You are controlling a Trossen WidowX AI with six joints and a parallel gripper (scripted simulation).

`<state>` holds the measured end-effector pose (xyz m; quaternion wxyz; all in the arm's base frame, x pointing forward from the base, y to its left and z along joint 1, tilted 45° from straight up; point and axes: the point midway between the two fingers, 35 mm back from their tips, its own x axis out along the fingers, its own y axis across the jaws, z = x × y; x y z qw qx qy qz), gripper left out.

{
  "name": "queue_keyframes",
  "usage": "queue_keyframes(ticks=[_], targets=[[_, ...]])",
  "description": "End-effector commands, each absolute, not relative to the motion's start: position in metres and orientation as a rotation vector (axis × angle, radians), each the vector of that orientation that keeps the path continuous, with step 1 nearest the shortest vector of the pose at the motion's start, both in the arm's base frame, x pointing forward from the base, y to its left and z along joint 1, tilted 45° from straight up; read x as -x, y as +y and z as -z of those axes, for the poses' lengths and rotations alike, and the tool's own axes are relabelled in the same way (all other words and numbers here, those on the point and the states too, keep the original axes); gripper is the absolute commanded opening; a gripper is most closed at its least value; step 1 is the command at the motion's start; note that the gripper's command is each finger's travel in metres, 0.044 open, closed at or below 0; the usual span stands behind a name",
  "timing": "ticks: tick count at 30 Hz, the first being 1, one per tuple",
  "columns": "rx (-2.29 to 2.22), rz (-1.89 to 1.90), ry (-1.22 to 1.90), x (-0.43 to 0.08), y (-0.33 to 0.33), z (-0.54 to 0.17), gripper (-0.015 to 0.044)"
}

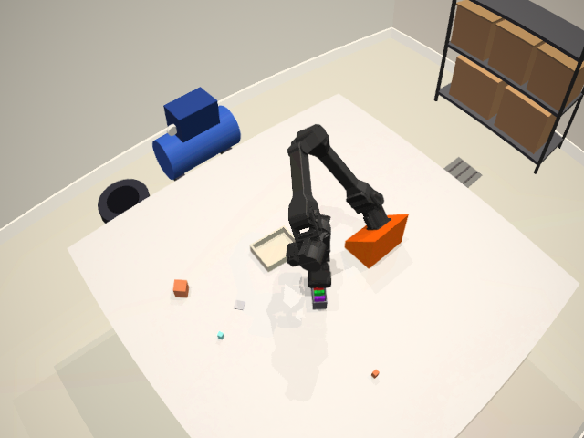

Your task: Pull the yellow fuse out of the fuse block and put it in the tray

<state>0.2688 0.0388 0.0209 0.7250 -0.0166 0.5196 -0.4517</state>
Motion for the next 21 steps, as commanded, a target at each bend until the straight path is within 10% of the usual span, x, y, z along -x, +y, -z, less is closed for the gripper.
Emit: queue_keyframes(ticks=[1, 21], targets=[[0.104, 1.0, 1.164, -0.2641, 0.0331, -0.0193, 0.0074], [0.103, 1.0, 1.164, -0.2637, 0.0248, -0.0105, 0.0074]])
